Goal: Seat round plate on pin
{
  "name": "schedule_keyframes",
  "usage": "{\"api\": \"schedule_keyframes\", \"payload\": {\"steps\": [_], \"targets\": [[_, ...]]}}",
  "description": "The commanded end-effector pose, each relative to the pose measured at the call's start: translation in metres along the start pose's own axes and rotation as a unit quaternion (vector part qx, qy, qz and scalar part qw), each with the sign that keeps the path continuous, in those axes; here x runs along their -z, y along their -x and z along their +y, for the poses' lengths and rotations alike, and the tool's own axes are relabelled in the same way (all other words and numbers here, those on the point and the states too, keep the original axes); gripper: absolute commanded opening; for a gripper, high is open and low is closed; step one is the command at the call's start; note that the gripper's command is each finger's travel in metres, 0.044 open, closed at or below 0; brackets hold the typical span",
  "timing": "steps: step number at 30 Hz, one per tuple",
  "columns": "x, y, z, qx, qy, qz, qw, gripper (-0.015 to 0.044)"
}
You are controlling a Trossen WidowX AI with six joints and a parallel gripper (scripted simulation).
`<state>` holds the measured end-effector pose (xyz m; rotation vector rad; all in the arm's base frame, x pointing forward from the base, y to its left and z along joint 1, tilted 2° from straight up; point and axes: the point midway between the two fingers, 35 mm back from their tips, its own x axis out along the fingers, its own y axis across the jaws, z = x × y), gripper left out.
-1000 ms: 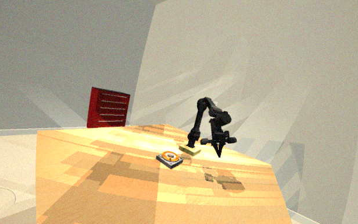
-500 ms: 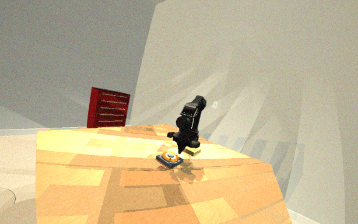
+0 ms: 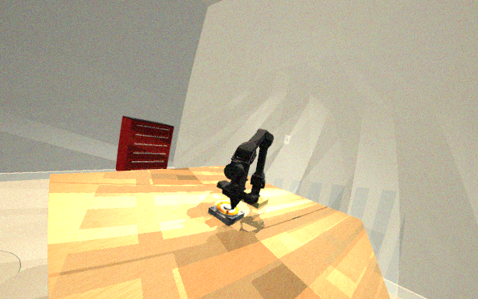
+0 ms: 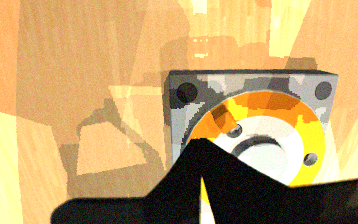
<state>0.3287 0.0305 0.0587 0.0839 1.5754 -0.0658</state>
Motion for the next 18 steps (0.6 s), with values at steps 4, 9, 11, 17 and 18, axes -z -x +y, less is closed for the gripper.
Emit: {"api": "schedule_keyframes", "payload": {"steps": [4,9,11,17,18], "targets": [[0.002,-0.019,-0.002,0.004,0.002,0.003,1.000,0.0000],[-0.001,-0.019,-0.005,0.004,0.002,0.003,1.000,0.0000],[-0.004,-0.019,-0.008,0.004,0.002,0.003,1.000,0.0000],[-0.011,-0.019,-0.013,0.004,0.002,0.002,1.000,0.0000],[-0.012,-0.019,-0.014,0.004,0.002,0.002,1.000,0.0000]]}}
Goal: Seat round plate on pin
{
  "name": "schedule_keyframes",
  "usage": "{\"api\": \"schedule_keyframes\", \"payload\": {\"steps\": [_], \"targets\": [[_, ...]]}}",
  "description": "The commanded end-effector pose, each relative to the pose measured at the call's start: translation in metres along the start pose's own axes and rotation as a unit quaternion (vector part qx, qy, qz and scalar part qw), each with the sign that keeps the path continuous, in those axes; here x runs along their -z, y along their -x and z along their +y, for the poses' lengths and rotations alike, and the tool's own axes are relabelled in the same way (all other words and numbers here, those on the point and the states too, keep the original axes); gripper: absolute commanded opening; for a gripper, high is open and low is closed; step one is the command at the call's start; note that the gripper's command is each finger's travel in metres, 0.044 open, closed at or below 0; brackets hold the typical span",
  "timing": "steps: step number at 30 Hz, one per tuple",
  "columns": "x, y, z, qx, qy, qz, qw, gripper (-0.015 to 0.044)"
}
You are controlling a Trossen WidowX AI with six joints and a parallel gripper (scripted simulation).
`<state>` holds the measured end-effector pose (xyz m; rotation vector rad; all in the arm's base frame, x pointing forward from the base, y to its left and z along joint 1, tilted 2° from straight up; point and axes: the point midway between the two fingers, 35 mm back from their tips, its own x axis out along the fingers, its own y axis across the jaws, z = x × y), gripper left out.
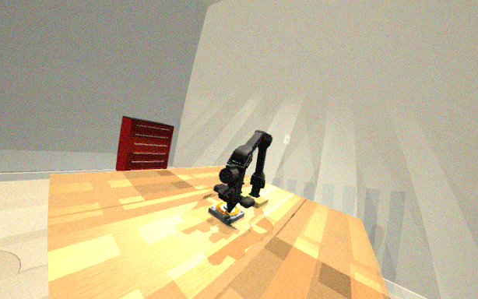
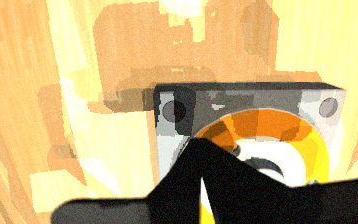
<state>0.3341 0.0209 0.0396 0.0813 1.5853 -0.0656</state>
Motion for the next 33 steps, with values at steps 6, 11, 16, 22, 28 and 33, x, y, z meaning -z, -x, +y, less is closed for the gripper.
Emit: {"api": "schedule_keyframes", "payload": {"steps": [6,11,16,22,28,33], "targets": [[-0.008,0.000,-0.011,0.003,0.001,-0.003,1.000,0.0000],[-0.010,0.000,-0.016,0.004,0.001,-0.003,1.000,0.0000],[-0.011,0.000,-0.020,0.004,0.001,-0.003,1.000,0.0000],[-0.013,0.000,-0.024,0.004,0.001,-0.003,1.000,0.0000],[-0.014,0.000,-0.028,0.004,0.001,-0.003,1.000,0.0000],[-0.015,0.000,-0.032,0.004,0.001,-0.003,1.000,0.0000]]}}
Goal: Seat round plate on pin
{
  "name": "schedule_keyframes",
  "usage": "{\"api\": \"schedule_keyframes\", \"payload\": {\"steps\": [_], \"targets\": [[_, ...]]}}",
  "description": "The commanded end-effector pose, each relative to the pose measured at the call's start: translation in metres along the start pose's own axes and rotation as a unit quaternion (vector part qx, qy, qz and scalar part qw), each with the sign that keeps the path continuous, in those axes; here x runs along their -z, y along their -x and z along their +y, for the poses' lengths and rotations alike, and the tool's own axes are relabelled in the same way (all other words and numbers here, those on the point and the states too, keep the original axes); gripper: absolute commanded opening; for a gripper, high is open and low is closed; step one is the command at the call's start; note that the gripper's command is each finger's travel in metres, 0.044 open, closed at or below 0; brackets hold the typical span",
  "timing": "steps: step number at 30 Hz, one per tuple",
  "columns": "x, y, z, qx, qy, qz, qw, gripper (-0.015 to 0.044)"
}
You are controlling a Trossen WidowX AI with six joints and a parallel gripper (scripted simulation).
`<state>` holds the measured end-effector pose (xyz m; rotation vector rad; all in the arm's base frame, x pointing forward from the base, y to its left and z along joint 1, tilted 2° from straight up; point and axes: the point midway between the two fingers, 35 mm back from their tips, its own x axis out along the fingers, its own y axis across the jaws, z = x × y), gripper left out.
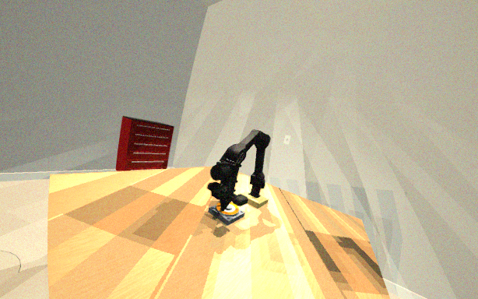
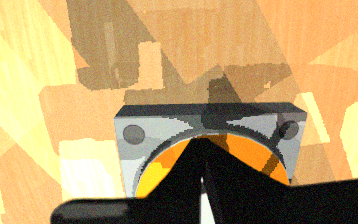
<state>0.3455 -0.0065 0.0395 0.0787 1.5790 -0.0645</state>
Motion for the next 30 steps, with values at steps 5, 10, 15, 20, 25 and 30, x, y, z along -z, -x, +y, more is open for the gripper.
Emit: {"api": "schedule_keyframes", "payload": {"steps": [5,10,15,20,25,30], "targets": [[-0.001,0.000,-0.010,0.004,0.000,0.000,1.000,0.0000],[-0.001,0.000,-0.014,0.004,0.000,0.000,1.000,0.0000],[0.000,0.000,-0.020,0.005,0.000,0.000,1.000,0.0000],[0.001,0.001,-0.026,0.005,0.000,0.000,1.000,0.0000],[0.004,0.001,-0.031,0.005,0.000,0.000,1.000,0.0000],[0.007,0.002,-0.037,0.005,0.000,0.000,1.000,0.0000]]}}
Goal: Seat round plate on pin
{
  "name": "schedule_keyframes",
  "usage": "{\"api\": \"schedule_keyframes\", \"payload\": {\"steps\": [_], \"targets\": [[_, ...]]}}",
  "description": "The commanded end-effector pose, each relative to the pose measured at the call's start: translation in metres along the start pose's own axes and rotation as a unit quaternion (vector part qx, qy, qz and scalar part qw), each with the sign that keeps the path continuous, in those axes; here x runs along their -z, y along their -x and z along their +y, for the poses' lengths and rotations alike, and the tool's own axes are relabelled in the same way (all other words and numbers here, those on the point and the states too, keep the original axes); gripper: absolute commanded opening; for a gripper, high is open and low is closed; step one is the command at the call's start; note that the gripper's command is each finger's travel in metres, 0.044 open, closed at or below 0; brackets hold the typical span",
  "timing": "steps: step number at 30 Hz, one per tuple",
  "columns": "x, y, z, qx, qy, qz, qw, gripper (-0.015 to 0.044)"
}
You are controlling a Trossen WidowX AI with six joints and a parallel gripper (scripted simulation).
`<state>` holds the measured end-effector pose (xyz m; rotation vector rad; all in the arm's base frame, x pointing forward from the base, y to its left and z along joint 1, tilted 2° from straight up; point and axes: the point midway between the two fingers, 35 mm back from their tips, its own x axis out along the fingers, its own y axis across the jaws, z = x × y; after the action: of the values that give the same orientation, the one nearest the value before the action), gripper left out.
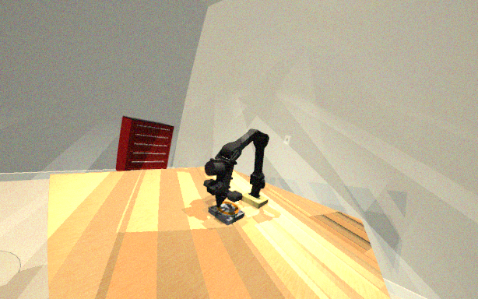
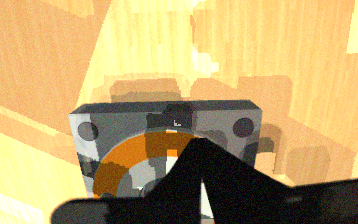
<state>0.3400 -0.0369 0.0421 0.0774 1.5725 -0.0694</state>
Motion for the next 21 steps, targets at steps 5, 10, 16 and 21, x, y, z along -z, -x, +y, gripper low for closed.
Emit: {"api": "schedule_keyframes", "payload": {"steps": [5,10,16,21], "targets": [[0.007,-0.001,-0.011,0.004,0.001,0.004,1.000,0.0000],[0.011,0.000,-0.016,0.004,0.001,0.004,1.000,0.0000],[0.017,0.000,-0.021,0.004,0.001,0.004,1.000,0.0000],[0.022,0.001,-0.025,0.005,0.001,0.005,1.000,0.0000]]}}
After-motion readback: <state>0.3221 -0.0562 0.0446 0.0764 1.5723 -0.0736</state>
